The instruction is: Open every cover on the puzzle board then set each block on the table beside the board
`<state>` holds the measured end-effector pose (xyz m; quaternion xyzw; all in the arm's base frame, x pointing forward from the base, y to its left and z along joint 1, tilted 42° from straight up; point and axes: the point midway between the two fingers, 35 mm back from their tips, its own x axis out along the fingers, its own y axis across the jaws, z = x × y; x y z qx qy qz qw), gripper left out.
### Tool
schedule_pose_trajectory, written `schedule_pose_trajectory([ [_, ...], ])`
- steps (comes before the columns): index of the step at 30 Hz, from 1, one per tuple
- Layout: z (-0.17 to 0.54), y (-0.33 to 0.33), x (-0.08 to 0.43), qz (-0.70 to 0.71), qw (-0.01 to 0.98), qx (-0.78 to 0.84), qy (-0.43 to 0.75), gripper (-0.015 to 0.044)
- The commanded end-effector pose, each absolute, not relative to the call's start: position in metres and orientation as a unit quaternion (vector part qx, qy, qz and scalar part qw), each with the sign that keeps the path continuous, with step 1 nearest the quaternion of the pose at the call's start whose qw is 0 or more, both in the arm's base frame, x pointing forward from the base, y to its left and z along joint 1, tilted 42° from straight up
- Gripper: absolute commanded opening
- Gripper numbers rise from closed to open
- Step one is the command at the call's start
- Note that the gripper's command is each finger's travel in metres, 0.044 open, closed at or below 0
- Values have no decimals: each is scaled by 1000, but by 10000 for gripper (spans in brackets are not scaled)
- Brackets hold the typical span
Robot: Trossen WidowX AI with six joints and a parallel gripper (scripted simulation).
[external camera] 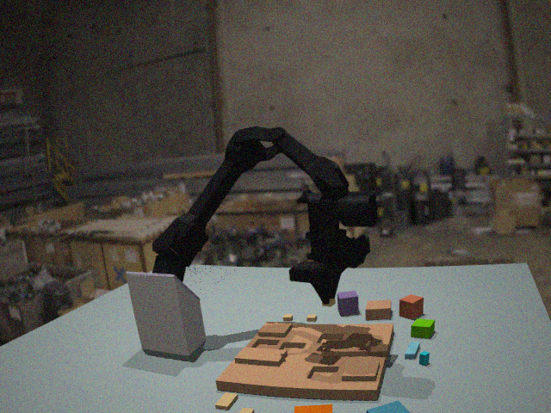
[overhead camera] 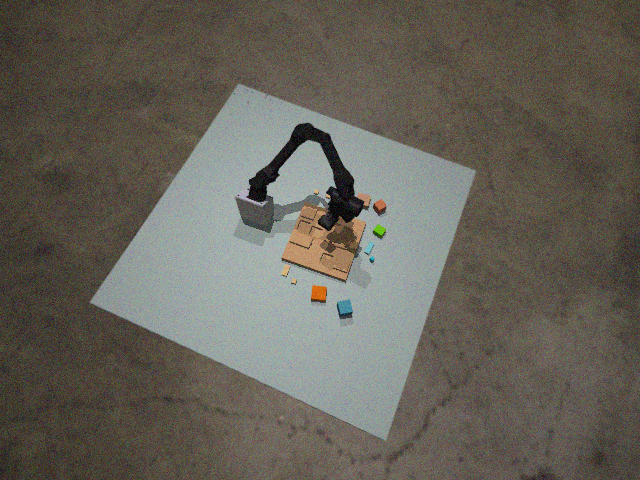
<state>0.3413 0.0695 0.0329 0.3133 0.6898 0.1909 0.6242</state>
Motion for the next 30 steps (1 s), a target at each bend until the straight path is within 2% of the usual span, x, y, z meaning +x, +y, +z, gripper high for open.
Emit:
schedule_pose_trajectory([
  [1, 28, 58, 343, 187, 627, 310, 690, 80],
  [30, -38, -35, 335, 164, 637, 298, 692, 80],
])
